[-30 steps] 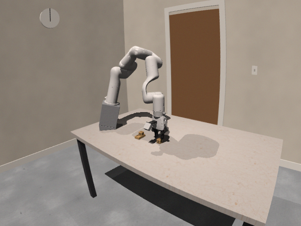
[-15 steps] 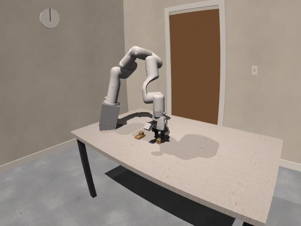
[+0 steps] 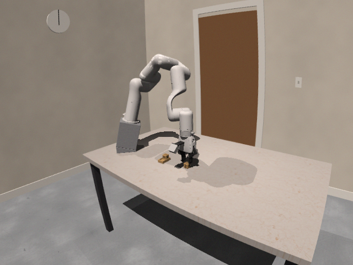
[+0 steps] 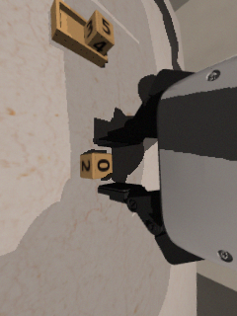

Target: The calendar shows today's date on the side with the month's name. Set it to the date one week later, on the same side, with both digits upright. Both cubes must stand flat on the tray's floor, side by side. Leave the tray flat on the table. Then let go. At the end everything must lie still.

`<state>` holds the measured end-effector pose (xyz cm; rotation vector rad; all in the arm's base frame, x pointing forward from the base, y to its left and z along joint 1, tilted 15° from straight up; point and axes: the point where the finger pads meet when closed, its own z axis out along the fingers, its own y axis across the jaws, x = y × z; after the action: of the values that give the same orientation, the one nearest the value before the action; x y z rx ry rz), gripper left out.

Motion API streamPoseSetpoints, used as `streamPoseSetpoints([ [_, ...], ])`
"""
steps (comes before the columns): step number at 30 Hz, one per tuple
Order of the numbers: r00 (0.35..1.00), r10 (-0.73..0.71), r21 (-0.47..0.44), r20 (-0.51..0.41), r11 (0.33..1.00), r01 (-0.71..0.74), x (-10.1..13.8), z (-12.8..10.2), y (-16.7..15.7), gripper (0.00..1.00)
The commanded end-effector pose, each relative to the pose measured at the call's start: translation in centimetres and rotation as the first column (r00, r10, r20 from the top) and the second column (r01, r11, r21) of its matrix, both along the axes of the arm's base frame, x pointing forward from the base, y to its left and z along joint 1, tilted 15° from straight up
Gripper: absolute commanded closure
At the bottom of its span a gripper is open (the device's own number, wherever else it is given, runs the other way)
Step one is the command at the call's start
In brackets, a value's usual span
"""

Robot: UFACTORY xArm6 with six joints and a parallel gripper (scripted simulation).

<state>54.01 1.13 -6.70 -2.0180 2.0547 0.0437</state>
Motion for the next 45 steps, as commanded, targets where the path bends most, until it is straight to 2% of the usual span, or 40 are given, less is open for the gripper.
streamPoseSetpoints([
  [1,1.000,-0.001,0.000,0.004,1.000,0.001,0.2,0.2,0.0,0.53],
  [23,1.000,-0.001,0.000,0.004,1.000,0.001,0.2,-0.3,0.1,0.53],
  [36,1.000,-0.001,0.000,0.004,1.000,0.001,0.5,-2.1,0.4,0.53],
  [45,1.000,-0.001,0.000,0.004,1.000,0.001,0.6,-2.4,0.5,0.53],
])
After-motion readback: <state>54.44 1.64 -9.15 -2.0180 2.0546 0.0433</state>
